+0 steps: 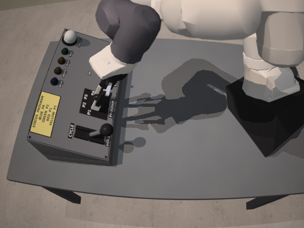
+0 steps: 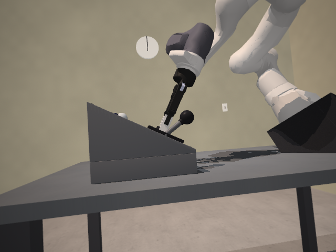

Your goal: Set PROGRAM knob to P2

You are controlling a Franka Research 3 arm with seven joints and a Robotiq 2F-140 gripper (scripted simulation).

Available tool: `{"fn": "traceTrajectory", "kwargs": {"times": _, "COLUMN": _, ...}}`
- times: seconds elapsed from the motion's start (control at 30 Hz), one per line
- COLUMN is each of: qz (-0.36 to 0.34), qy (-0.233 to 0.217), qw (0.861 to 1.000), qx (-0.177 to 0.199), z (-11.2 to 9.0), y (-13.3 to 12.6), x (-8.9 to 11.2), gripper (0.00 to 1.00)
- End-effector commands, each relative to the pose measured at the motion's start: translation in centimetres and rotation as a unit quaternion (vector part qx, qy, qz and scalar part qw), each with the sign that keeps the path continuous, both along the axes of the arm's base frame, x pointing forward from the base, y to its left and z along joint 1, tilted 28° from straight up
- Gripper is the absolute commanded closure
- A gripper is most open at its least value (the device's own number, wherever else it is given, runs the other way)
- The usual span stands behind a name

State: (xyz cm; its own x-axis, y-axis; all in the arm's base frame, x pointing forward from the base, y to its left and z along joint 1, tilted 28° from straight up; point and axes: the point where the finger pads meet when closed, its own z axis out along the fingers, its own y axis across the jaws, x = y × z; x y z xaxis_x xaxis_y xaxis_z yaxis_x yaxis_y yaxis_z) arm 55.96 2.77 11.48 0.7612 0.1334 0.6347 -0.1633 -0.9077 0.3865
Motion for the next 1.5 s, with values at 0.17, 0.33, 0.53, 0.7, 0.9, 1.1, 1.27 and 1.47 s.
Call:
{"fn": "traceTrajectory", "kwargs": {"times": 0.17, "qz": 0.002, "qy": -0.001, "qw": 1.0, "qx": -0.002, "z": 0.01, "y": 0.01, "x": 0.17, "gripper": 1.0}}
{"fn": "traceTrajectory", "kwargs": {"times": 0.33, "qz": 0.002, "qy": -0.001, "qw": 1.0, "qx": -0.002, "z": 0.01, "y": 0.01, "x": 0.17, "gripper": 1.0}}
{"fn": "traceTrajectory", "kwargs": {"times": 0.53, "qz": 0.002, "qy": -0.001, "qw": 1.0, "qx": -0.002, "z": 0.01, "y": 0.01, "x": 0.17, "gripper": 1.0}}
{"fn": "traceTrajectory", "kwargs": {"times": 0.7, "qz": 0.002, "qy": -0.001, "qw": 1.0, "qx": -0.002, "z": 0.01, "y": 0.01, "x": 0.17, "gripper": 1.0}}
{"fn": "traceTrajectory", "kwargs": {"times": 0.9, "qz": -0.001, "qy": -0.002, "qw": 1.0, "qx": 0.0, "z": 0.01, "y": 0.01, "x": 0.17, "gripper": 1.0}}
{"fn": "traceTrajectory", "kwargs": {"times": 1.1, "qz": -0.015, "qy": -0.011, "qw": 1.0, "qx": 0.014, "z": 0.01, "y": 0.01, "x": 0.17, "gripper": 1.0}}
{"fn": "traceTrajectory", "kwargs": {"times": 1.27, "qz": -0.04, "qy": -0.026, "qw": 0.998, "qx": 0.037, "z": 0.01, "y": 0.01, "x": 0.17, "gripper": 1.0}}
{"fn": "traceTrajectory", "kwargs": {"times": 1.47, "qz": -0.066, "qy": -0.042, "qw": 0.995, "qx": 0.062, "z": 0.01, "y": 0.01, "x": 0.17, "gripper": 1.0}}
